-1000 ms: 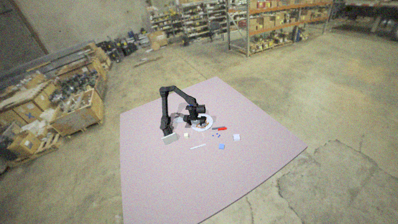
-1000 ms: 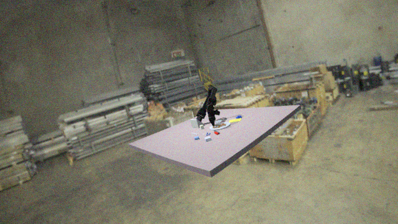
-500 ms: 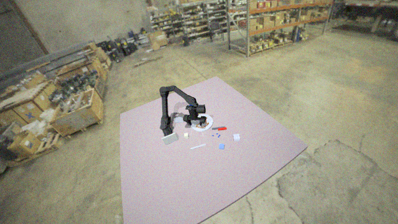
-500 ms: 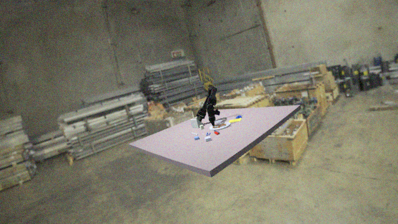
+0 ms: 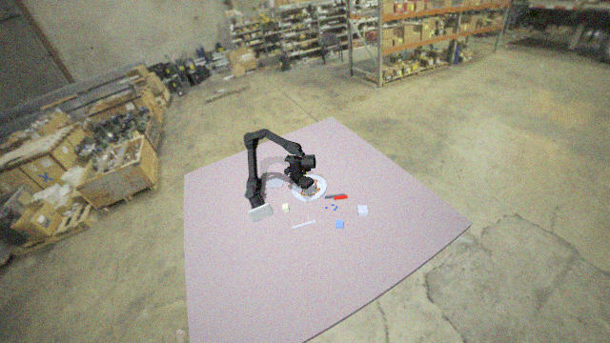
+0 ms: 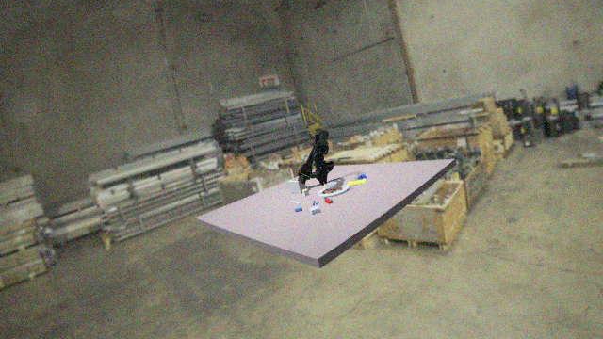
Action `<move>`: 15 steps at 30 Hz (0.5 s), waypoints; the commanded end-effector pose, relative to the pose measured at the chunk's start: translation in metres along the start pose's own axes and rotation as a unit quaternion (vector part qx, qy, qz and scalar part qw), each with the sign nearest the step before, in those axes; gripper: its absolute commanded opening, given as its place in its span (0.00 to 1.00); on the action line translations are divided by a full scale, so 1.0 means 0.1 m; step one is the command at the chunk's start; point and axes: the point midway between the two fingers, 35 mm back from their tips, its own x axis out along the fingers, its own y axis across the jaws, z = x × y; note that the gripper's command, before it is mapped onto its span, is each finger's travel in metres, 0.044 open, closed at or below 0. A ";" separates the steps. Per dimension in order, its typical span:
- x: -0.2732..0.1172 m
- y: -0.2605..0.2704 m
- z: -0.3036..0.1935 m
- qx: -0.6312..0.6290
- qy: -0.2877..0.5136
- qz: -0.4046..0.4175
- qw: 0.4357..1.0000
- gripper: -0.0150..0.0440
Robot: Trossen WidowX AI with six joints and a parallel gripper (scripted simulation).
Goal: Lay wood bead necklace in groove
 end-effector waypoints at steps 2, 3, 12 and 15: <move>0.09 0.00 0.00 0.005 0.002 -0.001 1.000 0.46; 0.13 0.00 0.00 0.005 0.002 -0.001 1.000 0.46; 0.13 -0.02 0.01 0.002 0.000 -0.005 1.000 0.46; 0.18 -0.02 0.01 0.003 0.000 -0.004 1.000 0.46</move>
